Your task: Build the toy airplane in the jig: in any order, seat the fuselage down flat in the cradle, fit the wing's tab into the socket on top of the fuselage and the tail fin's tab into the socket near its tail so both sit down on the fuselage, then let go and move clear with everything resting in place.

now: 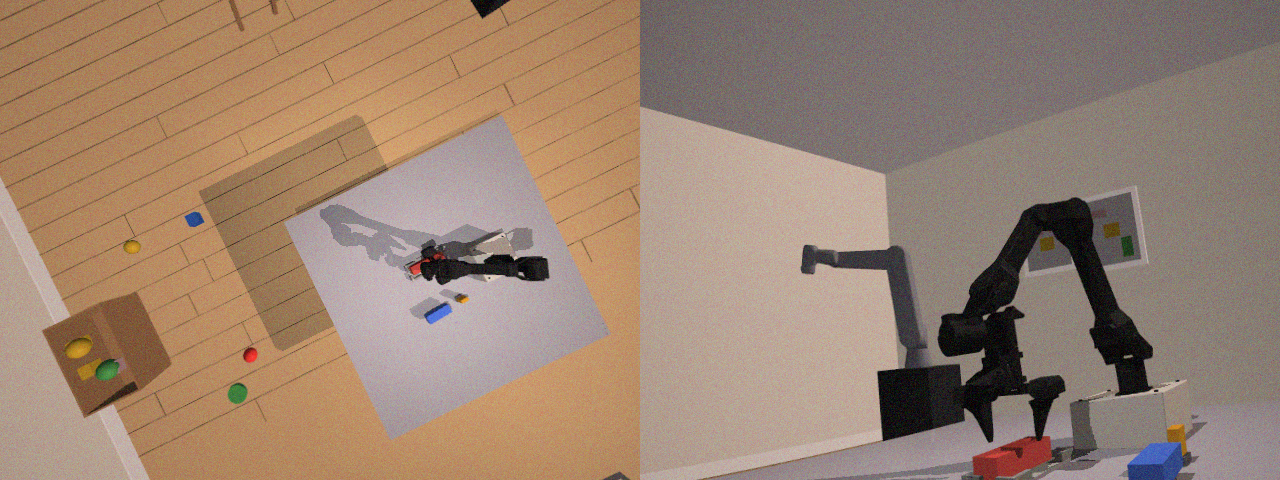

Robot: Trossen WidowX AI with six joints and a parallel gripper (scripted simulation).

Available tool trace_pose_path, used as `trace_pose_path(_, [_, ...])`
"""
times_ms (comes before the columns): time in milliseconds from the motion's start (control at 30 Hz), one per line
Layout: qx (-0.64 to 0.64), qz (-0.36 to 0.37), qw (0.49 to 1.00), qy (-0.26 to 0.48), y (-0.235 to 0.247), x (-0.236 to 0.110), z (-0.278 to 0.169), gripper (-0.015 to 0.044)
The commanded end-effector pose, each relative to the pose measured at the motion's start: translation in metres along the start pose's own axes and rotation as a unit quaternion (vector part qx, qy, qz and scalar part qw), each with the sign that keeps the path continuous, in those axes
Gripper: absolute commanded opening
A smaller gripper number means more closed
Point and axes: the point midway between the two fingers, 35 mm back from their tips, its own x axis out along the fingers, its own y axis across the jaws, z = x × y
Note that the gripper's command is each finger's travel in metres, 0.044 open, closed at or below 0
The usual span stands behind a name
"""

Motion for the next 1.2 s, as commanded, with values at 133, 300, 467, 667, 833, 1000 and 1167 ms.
trace_pose_path(133, [0.001,-0.011,1.0,-0.019,-0.001,-0.082,0.002,0.044])
trace_pose_path(300, [0.001,-0.011,1.0,-0.019,-0.003,-0.082,0.008,0.044])
trace_pose_path(467, [-0.017,-0.011,1.0,-0.019,-0.001,-0.084,0.01,0.044])
trace_pose_path(667, [-0.04,-0.01,0.999,-0.018,0.071,-0.078,0.053,0.044])
trace_pose_path(833, [-0.039,-0.006,0.999,-0.02,0.147,-0.072,0.076,0.044])
trace_pose_path(1000, [-0.027,0.002,0.999,-0.024,0.231,-0.065,0.079,0.044])
trace_pose_path(1167, [-0.017,0.0,1.0,-0.022,0.261,-0.062,0.076,0.044])
